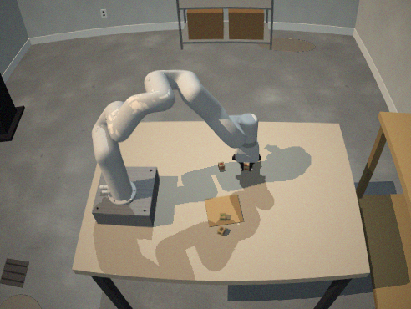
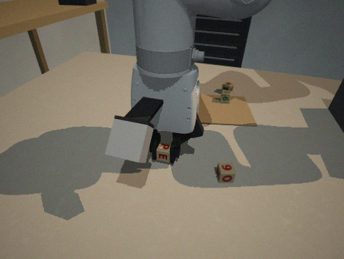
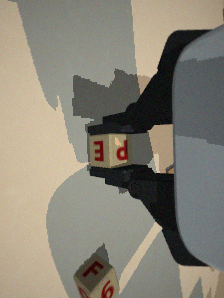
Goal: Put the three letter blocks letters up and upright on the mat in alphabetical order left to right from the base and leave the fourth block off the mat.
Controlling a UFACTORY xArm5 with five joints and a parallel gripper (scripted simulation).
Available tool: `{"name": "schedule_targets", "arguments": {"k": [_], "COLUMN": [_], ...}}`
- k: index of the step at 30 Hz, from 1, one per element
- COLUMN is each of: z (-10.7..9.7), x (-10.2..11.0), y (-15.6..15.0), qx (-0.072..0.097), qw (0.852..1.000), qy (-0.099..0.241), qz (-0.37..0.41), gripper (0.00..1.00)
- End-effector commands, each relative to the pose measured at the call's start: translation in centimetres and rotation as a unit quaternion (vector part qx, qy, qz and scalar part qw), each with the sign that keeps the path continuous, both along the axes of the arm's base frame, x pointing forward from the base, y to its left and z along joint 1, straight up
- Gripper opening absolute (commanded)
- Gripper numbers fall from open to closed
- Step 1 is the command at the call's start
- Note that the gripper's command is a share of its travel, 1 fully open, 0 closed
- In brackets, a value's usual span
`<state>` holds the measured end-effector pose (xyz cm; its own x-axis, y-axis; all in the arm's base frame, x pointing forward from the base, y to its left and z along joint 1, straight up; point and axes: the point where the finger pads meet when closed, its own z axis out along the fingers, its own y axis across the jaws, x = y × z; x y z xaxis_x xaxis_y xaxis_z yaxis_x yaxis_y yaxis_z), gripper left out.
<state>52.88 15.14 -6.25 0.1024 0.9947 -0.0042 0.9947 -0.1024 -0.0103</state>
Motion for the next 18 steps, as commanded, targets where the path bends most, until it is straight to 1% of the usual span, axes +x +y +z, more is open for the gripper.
{"name": "schedule_targets", "arguments": {"k": [1, 6, 8, 11, 13, 18], "z": [2.4, 6.2, 6.2, 8.1, 8.8, 9.2], "x": [0.2, 0.3, 0.3, 0.3, 0.3, 0.3], "y": [0.1, 0.1, 0.1, 0.1, 0.1, 0.1], "qx": [0.001, 0.001, 0.001, 0.001, 0.001, 0.001], "qw": [1.0, 1.0, 1.0, 1.0, 1.0, 1.0], "qy": [-0.003, -0.003, -0.003, -0.003, -0.003, -0.003], "qz": [0.0, 0.0, 0.0, 0.0, 0.0, 0.0], "gripper": [0.21, 0.21, 0.21, 0.21, 0.21, 0.21]}}
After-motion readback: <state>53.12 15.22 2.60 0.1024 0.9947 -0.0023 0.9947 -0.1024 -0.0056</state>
